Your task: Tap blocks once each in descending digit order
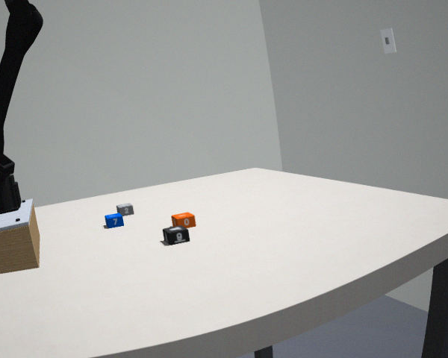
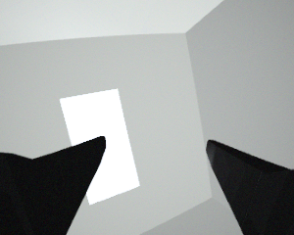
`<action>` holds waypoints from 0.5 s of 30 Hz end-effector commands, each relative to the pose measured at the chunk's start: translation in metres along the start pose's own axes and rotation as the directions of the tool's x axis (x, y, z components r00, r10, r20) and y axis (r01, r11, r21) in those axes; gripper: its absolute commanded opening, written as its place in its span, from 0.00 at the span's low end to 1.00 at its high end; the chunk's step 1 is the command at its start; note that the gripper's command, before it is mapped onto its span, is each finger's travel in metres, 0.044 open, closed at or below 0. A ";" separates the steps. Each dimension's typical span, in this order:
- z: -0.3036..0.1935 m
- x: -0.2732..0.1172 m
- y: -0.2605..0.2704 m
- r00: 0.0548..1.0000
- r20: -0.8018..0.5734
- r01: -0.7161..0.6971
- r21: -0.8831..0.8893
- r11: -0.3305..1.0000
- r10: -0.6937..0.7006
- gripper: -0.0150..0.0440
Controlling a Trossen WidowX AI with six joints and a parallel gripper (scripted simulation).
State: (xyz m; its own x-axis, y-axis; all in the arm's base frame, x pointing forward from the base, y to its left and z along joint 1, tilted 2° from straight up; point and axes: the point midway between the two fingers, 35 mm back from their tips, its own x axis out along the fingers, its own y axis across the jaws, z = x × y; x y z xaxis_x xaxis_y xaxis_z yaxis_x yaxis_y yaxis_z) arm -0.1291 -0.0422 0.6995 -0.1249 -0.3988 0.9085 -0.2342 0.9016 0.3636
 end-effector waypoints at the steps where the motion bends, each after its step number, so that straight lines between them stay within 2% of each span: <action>1: 0.000 0.000 0.001 1.000 0.002 -0.004 -0.003 1.000 0.004 0.93; 3: 0.000 -0.002 0.013 0.999 0.020 -0.038 -0.020 0.999 0.038 0.93; 8: 0.042 -0.028 0.073 0.955 0.209 -0.211 -0.021 0.977 0.211 0.93; 15: 0.067 -0.096 0.171 0.777 0.371 -0.518 -0.082 0.851 0.509 0.93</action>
State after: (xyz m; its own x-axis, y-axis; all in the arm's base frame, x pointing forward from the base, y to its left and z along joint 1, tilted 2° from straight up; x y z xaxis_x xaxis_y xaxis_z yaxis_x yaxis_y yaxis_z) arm -0.2124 0.0932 0.6751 -0.5177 -0.0462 0.8543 -0.1137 0.9934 -0.0151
